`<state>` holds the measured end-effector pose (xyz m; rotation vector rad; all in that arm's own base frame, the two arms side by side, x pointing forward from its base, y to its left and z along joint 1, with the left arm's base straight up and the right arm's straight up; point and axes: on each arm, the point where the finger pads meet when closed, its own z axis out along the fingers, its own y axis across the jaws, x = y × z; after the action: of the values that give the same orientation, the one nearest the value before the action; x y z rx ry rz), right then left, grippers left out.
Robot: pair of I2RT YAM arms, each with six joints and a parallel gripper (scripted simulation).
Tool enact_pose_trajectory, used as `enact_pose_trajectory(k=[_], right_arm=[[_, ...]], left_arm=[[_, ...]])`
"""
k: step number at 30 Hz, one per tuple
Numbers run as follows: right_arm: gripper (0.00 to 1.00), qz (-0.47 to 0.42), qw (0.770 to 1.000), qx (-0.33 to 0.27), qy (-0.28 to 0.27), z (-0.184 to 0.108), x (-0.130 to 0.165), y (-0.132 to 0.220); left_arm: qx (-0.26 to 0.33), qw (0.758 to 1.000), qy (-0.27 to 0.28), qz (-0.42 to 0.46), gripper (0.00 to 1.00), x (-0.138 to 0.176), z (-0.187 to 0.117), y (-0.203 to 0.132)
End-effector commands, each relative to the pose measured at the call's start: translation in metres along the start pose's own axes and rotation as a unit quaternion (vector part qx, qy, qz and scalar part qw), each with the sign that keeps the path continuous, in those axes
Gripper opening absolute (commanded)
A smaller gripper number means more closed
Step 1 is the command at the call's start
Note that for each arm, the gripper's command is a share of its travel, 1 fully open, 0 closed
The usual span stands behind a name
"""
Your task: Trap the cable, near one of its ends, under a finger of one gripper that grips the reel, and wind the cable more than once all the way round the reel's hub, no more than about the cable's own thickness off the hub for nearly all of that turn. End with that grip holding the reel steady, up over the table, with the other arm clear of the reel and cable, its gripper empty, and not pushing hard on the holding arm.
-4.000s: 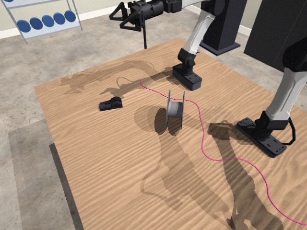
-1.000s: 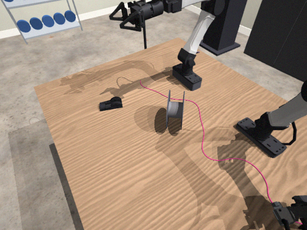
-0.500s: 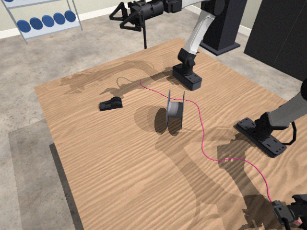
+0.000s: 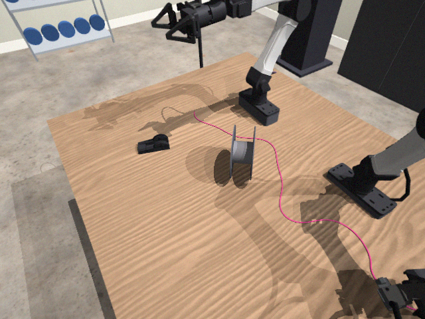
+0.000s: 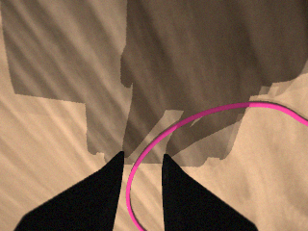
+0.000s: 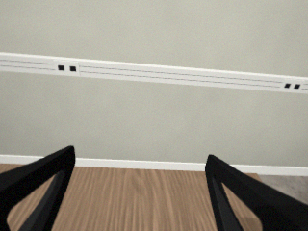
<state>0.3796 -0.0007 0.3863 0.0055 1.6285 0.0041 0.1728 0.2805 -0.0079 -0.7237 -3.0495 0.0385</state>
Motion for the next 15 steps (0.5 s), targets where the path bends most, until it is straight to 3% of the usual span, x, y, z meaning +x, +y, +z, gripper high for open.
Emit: enact_pose_trajectory(k=[1, 15], right_arm=[[1.00, -0.007, 1.000, 0.000, -0.026, 0.0012, -0.0110, 0.0015], [1.00, -0.007, 1.000, 0.000, -0.026, 0.0012, -0.0110, 0.0015]], left_arm=[[0.003, 1.000, 0.004, 0.002, 0.30, 0.0023, 0.0121, 0.0002], [-0.002, 1.000, 0.004, 0.002, 0.30, 0.0014, 0.0122, 0.0044]])
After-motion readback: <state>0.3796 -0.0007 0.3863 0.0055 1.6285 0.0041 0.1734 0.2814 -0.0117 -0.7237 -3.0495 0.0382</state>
